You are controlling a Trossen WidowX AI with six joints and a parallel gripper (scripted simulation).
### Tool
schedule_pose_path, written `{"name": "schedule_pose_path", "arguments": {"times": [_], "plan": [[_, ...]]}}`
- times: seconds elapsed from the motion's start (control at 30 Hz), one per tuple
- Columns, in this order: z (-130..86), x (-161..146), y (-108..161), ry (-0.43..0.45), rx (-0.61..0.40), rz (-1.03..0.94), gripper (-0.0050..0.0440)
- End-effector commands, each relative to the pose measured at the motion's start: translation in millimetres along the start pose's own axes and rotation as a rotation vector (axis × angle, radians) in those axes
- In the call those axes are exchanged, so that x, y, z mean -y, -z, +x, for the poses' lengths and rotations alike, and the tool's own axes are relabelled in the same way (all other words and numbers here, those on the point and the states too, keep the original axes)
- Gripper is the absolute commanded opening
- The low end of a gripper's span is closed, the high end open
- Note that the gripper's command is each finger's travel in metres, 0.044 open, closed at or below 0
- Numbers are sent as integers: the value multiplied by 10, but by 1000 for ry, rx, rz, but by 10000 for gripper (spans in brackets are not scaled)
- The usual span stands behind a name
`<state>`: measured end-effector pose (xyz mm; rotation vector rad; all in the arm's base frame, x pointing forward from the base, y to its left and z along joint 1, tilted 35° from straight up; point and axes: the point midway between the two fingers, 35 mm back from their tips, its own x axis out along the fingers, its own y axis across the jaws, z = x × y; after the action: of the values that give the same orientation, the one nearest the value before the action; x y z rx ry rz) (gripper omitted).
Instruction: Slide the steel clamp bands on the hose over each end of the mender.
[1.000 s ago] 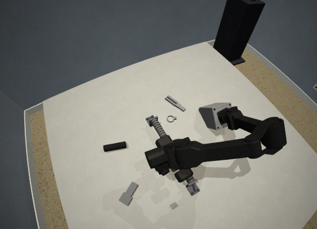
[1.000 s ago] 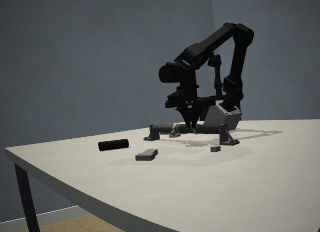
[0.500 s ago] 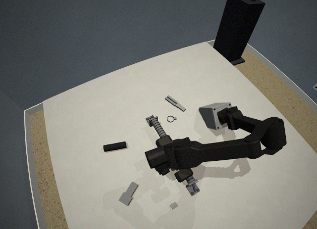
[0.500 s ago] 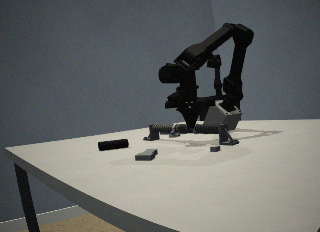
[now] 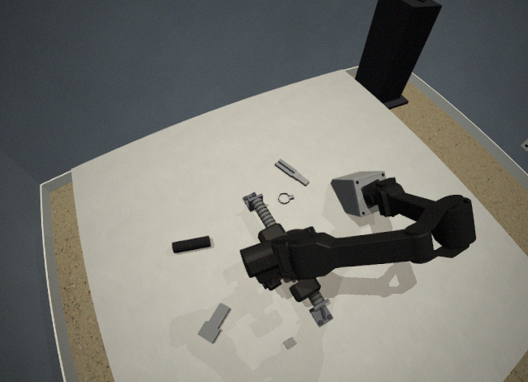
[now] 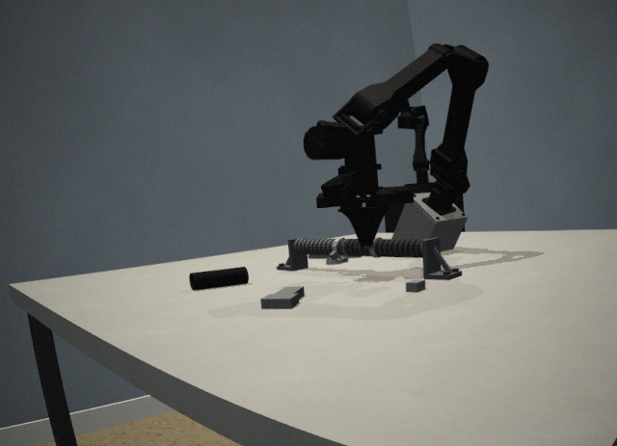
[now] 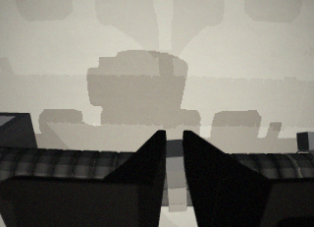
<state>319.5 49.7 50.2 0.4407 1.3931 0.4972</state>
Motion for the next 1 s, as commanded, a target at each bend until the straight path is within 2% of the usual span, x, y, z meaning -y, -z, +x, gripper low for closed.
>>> {"name": "schedule_pose_path", "arguments": {"times": [0.0, 0.97], "plan": [[12, 81, 4, 1, -4, 5, 0], [12, 348, 8, 1, -4, 5, 0]]}}
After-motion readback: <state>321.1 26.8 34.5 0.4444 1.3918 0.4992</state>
